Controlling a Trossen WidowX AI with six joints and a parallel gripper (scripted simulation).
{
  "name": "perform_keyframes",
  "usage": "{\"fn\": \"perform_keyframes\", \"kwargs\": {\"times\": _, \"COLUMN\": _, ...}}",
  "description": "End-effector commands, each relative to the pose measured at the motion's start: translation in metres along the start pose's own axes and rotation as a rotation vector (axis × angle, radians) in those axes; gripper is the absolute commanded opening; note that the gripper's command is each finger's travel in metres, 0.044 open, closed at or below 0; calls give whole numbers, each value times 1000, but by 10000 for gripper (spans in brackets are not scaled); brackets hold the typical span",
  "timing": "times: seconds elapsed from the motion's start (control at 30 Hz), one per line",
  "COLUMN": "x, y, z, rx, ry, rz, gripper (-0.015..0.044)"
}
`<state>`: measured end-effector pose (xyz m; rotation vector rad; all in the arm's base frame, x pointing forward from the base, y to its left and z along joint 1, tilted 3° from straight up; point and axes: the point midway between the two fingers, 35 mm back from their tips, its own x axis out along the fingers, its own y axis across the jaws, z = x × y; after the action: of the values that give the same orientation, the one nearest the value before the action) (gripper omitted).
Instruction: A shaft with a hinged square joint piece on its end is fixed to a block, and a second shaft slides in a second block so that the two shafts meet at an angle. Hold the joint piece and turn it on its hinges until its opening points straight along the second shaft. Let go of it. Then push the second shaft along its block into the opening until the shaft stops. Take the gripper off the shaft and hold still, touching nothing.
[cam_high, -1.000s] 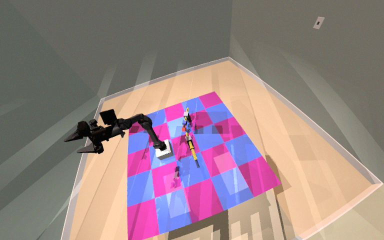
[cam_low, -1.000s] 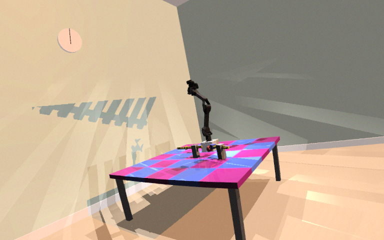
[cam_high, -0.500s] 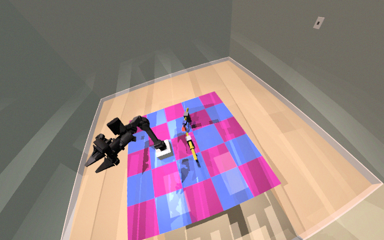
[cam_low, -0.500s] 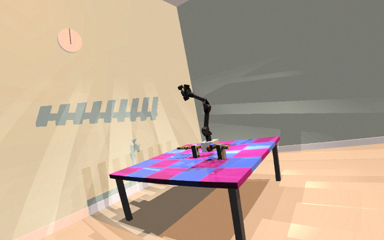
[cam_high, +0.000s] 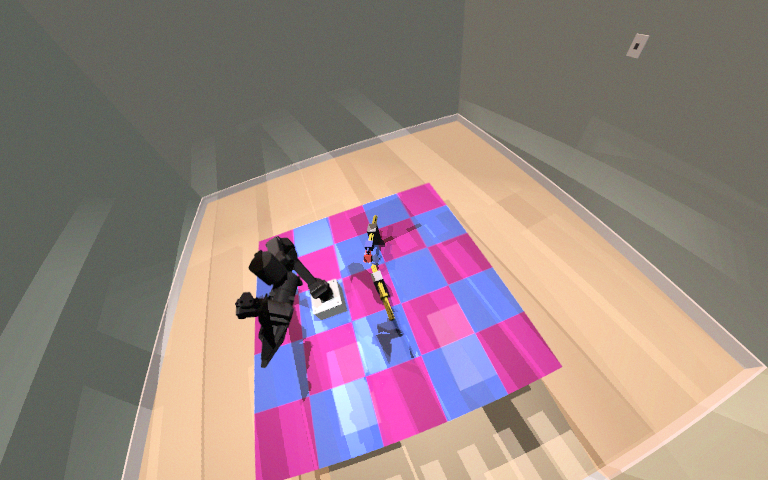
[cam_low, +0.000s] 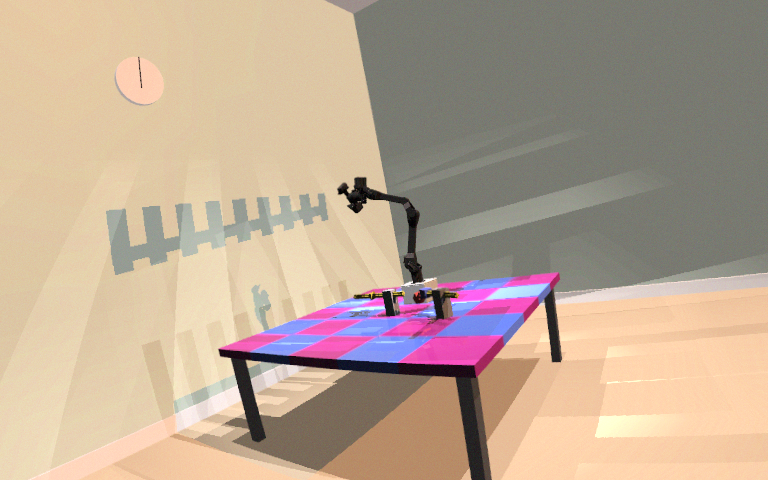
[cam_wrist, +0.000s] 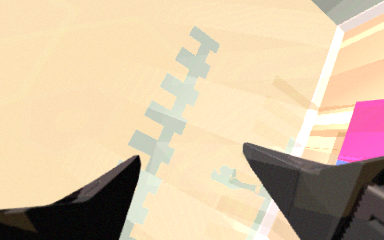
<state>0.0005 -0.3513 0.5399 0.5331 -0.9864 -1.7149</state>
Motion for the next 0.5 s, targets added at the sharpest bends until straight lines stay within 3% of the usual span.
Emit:
{"fn": "perform_keyframes", "kwargs": {"times": 0.0, "x": -6, "y": 4, "z": -46, "rx": -60, "ry": 139, "rz": 21, "gripper": 440}}
{"fn": "perform_keyframes", "kwargs": {"times": 0.47, "x": -61, "y": 9, "z": -174, "rx": -234, "ry": 539, "rz": 100, "gripper": 440}}
